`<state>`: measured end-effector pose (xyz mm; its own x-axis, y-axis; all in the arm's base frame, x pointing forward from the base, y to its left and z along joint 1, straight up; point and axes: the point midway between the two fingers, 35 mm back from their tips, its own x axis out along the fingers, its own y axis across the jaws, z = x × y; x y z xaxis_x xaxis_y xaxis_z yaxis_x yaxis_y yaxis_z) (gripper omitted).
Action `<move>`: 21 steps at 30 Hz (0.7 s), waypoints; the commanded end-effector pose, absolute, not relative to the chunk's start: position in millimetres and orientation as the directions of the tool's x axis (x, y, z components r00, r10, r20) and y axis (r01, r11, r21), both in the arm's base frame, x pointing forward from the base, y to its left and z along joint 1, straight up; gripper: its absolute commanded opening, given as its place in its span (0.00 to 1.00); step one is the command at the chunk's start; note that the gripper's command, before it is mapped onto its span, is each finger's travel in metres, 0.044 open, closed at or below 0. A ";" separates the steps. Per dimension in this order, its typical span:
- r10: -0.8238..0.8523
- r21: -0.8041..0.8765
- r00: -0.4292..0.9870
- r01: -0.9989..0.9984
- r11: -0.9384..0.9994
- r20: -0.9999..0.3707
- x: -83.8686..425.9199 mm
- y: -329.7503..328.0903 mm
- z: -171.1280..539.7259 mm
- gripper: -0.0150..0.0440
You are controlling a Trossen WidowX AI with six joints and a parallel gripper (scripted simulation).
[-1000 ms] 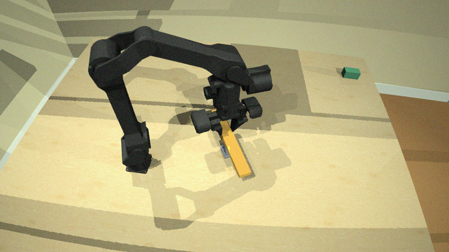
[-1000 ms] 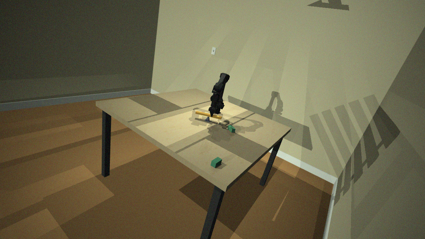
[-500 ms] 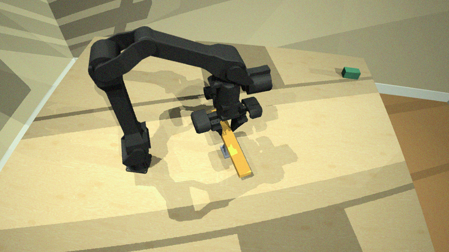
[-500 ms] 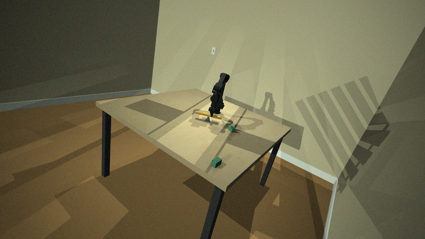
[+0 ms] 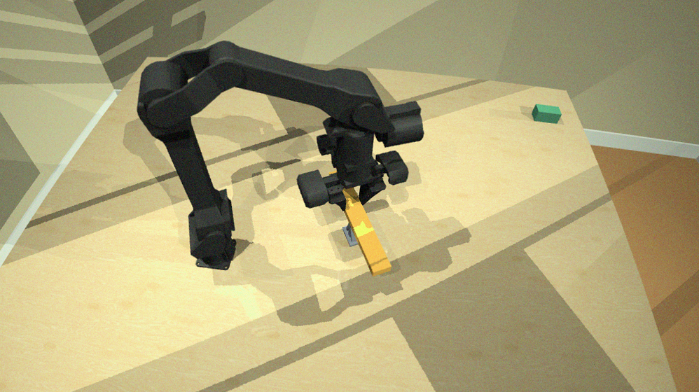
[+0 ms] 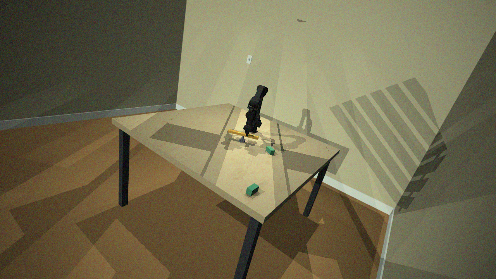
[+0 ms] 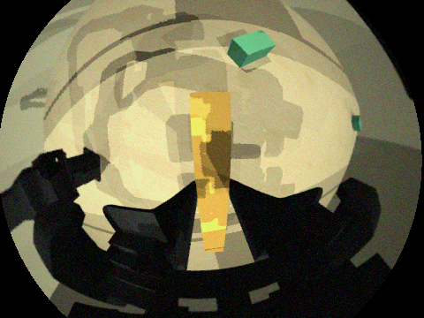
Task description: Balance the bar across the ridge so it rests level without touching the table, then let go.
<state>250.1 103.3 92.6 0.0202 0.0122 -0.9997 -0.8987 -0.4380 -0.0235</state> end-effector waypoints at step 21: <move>0.008 -0.021 0.019 -0.898 -0.440 -1.000 249.8 102.8 92.2 0.25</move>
<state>250.1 103.5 92.4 0.0203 0.0121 -0.9997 -0.8983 -0.4387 -0.0236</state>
